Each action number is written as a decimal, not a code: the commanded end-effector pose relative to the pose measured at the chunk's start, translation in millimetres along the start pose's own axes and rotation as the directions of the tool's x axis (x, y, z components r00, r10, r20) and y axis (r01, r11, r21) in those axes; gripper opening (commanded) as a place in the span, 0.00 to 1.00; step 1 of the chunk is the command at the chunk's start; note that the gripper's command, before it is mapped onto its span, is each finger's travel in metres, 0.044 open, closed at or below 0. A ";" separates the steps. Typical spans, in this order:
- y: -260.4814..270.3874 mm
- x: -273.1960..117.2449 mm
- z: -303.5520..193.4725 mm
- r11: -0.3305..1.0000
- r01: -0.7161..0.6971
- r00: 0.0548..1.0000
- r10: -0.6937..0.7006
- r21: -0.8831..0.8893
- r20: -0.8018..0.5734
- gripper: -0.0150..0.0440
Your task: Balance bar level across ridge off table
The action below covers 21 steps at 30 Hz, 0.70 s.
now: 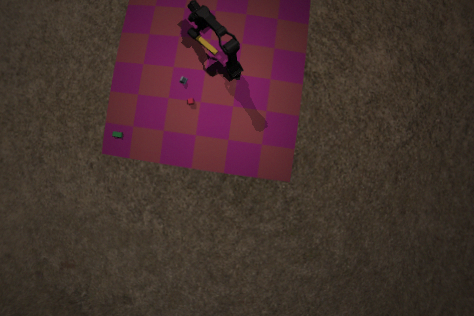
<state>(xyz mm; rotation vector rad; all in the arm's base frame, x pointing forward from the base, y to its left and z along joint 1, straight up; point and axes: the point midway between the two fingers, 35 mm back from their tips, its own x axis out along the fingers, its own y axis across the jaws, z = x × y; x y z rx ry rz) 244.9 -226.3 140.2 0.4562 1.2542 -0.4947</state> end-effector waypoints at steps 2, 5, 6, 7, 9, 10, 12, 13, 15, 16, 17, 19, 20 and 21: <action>13.2 9.6 -9.0 1.000 0.021 0.994 -0.023 -0.013 -0.109 0.79; 22.7 15.1 -16.4 0.999 0.039 0.982 -0.044 -0.032 -0.184 0.79; 25.2 16.4 -18.4 0.998 0.044 0.978 -0.051 -0.038 -0.204 0.79; 26.7 17.2 -19.6 0.998 0.047 0.975 -0.055 -0.042 -0.216 0.79; 27.2 17.4 -20.0 0.998 0.048 0.974 -0.057 -0.043 -0.220 0.79; 27.1 18.6 -20.2 0.998 0.048 0.974 -0.057 -0.043 -0.220 0.79; 26.7 24.6 -21.1 0.998 0.048 0.974 -0.057 -0.043 -0.220 0.79; 26.5 29.1 -21.9 0.998 0.048 0.974 -0.057 -0.043 -0.220 0.79; 25.8 40.3 -24.3 0.998 0.048 0.974 -0.057 -0.043 -0.220 0.79; 25.5 46.1 -25.7 0.998 0.048 0.974 -0.057 -0.043 -0.220 0.79; 25.1 52.1 -27.3 0.998 0.048 0.974 -0.057 -0.043 -0.220 0.79; 24.7 60.3 -29.7 0.998 0.048 0.974 -0.057 -0.043 -0.220 0.79; 24.6 61.3 -30.1 0.998 0.048 0.974 -0.057 -0.043 -0.220 0.79; 24.6 61.3 -30.1 0.998 0.048 0.974 -0.057 -0.043 -0.220 0.79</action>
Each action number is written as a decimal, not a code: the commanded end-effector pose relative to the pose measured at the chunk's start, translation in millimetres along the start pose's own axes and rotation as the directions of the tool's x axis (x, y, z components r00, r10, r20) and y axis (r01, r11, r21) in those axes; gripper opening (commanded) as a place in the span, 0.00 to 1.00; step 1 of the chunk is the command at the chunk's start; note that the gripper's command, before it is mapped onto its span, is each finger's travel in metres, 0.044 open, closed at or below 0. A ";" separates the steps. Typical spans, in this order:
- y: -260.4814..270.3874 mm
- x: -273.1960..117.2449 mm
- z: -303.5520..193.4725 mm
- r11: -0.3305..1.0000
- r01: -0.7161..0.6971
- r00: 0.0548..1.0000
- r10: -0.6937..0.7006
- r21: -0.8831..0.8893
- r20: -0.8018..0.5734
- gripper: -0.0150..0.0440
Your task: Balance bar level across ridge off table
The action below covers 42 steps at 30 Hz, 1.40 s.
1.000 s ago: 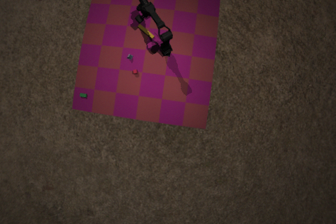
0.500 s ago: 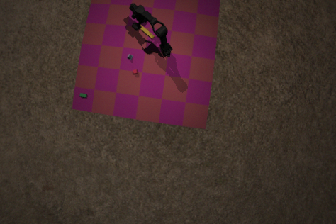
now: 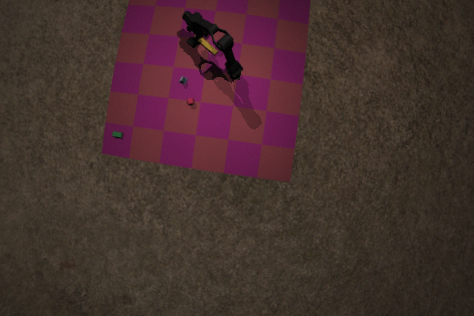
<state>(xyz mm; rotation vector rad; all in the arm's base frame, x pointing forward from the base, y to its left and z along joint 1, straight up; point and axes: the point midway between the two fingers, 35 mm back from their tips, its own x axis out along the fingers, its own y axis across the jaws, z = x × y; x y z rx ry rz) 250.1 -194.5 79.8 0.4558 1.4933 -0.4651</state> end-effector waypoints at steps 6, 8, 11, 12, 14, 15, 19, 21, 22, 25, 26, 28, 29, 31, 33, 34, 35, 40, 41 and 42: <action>-0.6 10.3 0.7 1.000 0.005 1.000 -0.005 0.006 0.003 0.79; -0.7 13.6 0.8 1.000 0.005 1.000 -0.005 0.006 0.003 0.79; -0.7 18.5 0.8 1.000 0.005 1.000 -0.005 0.006 0.003 0.79; -0.7 20.2 0.8 1.000 0.005 1.000 -0.005 0.006 0.003 0.79; -0.7 23.5 0.7 1.000 0.005 1.000 -0.005 0.006 0.003 0.79; -0.7 25.1 0.7 1.000 0.005 1.000 -0.005 0.006 0.003 0.79; -0.7 30.5 0.5 1.000 0.005 1.000 -0.005 0.006 0.003 0.79; -0.7 30.8 0.5 1.000 0.005 1.000 -0.005 0.006 0.003 0.79; -0.7 30.8 0.5 1.000 0.005 1.000 -0.005 0.006 0.003 0.79; -0.7 30.8 0.5 1.000 0.005 1.000 -0.005 0.006 0.003 0.79; -0.7 30.8 0.5 1.000 0.005 1.000 -0.005 0.006 0.003 0.79; -0.7 30.8 0.5 1.000 0.005 1.000 -0.005 0.006 0.003 0.79; -0.7 30.8 0.5 1.000 0.005 1.000 -0.005 0.006 0.003 0.79; -0.7 30.8 0.5 1.000 0.005 1.000 -0.005 0.006 0.003 0.79; -0.1 30.4 0.2 1.000 0.000 1.000 0.000 0.000 0.002 0.70; -0.1 30.4 0.2 1.000 0.000 1.000 0.000 0.000 0.002 0.65; -0.1 30.4 0.2 1.000 0.000 1.000 0.000 0.000 0.002 0.61; -0.1 30.4 0.2 1.000 0.000 1.000 0.000 0.000 0.002 0.49; -0.1 30.4 0.2 1.000 0.000 1.000 0.000 0.000 0.002 0.48; -0.1 30.4 0.2 1.000 0.000 1.000 0.000 0.000 0.002 0.46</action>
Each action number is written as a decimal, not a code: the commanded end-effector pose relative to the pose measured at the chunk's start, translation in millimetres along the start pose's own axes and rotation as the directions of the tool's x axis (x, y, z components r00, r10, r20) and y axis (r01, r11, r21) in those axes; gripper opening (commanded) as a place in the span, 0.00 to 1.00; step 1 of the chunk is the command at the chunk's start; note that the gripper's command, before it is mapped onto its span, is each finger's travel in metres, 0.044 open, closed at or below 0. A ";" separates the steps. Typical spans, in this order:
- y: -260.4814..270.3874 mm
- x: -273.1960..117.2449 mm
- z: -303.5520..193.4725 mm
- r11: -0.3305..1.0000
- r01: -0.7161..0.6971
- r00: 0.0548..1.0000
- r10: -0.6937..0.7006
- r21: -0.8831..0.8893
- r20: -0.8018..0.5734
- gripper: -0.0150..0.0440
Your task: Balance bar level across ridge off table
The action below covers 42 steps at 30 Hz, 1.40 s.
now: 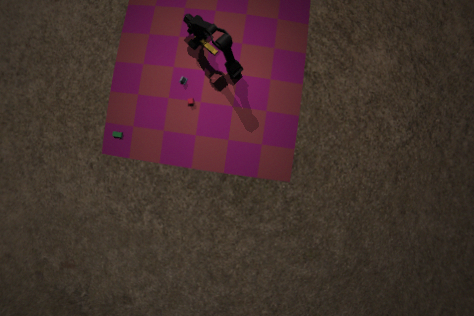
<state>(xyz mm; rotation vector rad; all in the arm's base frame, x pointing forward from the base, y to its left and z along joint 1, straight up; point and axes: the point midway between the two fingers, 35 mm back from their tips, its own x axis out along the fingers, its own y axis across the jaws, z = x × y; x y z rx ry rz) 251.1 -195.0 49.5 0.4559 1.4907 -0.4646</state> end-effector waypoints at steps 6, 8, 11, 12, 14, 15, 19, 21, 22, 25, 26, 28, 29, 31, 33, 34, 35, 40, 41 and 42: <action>-0.3 -6.2 1.1 1.000 0.002 1.000 -0.002 0.000 0.000 0.26; -0.3 -11.2 1.9 1.000 0.002 1.000 -0.002 0.001 0.000 0.25; -0.4 -18.8 2.9 1.000 0.002 1.000 -0.002 0.001 0.000 0.25; -0.4 -21.4 3.2 1.000 0.002 1.000 -0.002 0.001 0.000 0.25; -0.5 -26.5 3.7 1.000 0.003 1.000 -0.003 0.002 0.000 0.25; -0.5 -29.0 4.0 1.000 0.003 1.000 -0.003 0.002 0.000 0.25; -0.5 -39.4 4.6 1.000 0.003 1.000 -0.003 0.002 0.001 0.25; -0.6 -44.5 4.7 1.000 0.003 1.000 -0.003 0.003 0.001 0.25; -0.6 -47.1 4.8 1.000 0.003 1.000 -0.003 0.003 0.001 0.25; -0.6 -55.0 4.7 1.000 0.004 1.000 -0.004 0.003 0.001 0.25; -0.5 -57.6 4.7 1.000 0.004 1.000 -0.004 0.003 0.001 0.25; -0.5 -62.8 4.5 1.000 0.004 1.000 -0.004 0.004 0.001 0.25; -0.5 -65.4 4.3 1.000 0.004 1.000 -0.004 0.004 0.001 0.25; -0.5 -70.7 4.0 1.000 0.005 1.000 -0.005 0.004 0.001 0.25; -0.5 -75.9 3.5 1.000 0.005 1.000 -0.005 0.004 0.001 0.25; -0.5 -78.5 3.2 1.000 0.005 1.000 -0.005 0.005 0.001 0.25; -0.4 -81.2 2.9 1.000 0.005 1.000 -0.005 0.005 0.001 0.25; -0.3 -94.3 1.1 1.000 0.006 1.000 -0.006 0.006 0.001 0.25; -0.3 -96.5 0.7 1.000 0.006 1.000 -0.006 0.006 0.001 0.25; -0.3 -97.8 0.5 1.000 0.006 1.000 -0.006 0.006 0.001 0.25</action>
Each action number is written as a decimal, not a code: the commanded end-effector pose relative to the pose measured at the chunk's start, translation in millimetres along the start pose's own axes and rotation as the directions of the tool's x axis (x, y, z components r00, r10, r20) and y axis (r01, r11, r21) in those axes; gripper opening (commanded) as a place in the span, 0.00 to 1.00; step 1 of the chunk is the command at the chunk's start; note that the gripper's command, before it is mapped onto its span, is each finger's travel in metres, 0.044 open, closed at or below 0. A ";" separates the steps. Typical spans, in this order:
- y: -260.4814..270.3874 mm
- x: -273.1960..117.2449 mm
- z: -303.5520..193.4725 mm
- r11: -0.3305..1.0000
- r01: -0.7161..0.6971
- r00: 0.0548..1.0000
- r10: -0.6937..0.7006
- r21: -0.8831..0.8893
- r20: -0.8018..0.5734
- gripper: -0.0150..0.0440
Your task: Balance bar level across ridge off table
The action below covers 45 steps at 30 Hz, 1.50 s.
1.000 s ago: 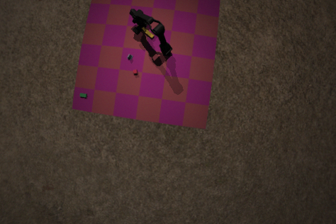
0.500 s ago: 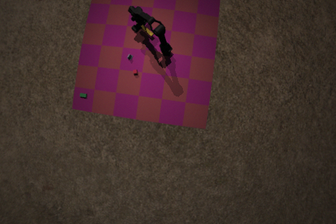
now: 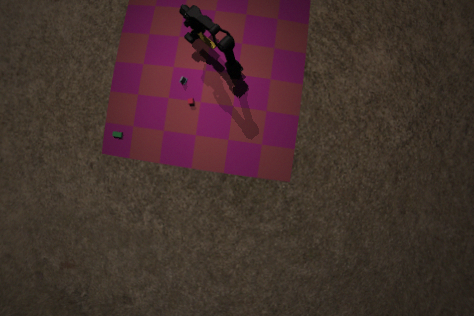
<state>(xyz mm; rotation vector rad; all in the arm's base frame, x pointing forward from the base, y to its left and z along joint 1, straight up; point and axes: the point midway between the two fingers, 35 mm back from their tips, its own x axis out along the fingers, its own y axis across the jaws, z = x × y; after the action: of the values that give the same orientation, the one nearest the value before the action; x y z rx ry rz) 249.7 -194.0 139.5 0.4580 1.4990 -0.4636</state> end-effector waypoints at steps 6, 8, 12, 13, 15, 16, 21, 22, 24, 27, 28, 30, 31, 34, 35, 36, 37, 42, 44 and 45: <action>14.6 -8.2 3.1 1.000 0.004 1.000 -0.004 -0.010 0.009 0.25; 21.5 -8.3 4.6 1.000 0.003 1.000 -0.003 -0.017 0.010 0.25; 35.3 -8.7 7.0 1.000 0.002 1.000 -0.002 -0.031 0.010 0.25; 38.9 -8.7 7.5 0.999 0.002 1.000 -0.001 -0.034 0.010 0.25; 45.9 -8.9 8.4 0.999 0.001 1.000 -0.001 -0.041 0.010 0.25; 49.5 -9.0 8.8 0.999 0.001 1.000 0.000 -0.044 0.010 0.25; 67.4 -9.4 10.1 0.998 -0.001 1.000 0.001 -0.062 0.010 0.25; 71.0 -9.5 10.3 0.998 -0.001 1.000 0.002 -0.065 0.010 0.25; 78.3 -9.6 10.5 0.997 -0.002 1.000 0.003 -0.072 0.010 0.25; 89.2 -9.8 10.5 0.997 -0.003 1.000 0.004 -0.083 0.010 0.25; 92.9 -9.9 10.4 0.996 -0.003 1.000 0.004 -0.086 0.010 0.25; 100.2 -10.0 10.1 0.996 -0.004 1.000 0.005 -0.093 0.010 0.25; 103.9 -10.1 9.9 0.995 -0.004 1.000 0.005 -0.096 0.010 0.25; 114.8 -10.3 9.1 0.994 -0.005 1.000 0.006 -0.106 0.010 0.25; 118.4 -10.4 8.7 0.994 -0.005 1.000 0.006 -0.110 0.010 0.25; 122.1 -10.5 8.3 0.994 -0.006 1.000 0.007 -0.113 0.010 0.25; 125.7 -10.5 7.9 0.993 -0.006 1.000 0.007 -0.117 0.010 0.25; 144.0 -10.9 5.0 0.991 -0.008 1.000 0.009 -0.133 0.009 0.25; 151.3 -11.0 3.6 0.990 -0.008 1.000 0.010 -0.140 0.009 0.25; 155.0 -11.1 2.8 0.990 -0.009 1.000 0.010 -0.144 0.009 0.25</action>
<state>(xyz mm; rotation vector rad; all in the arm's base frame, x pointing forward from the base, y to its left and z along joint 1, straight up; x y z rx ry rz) 334.6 -73.5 150.5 0.3522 1.5081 -0.3468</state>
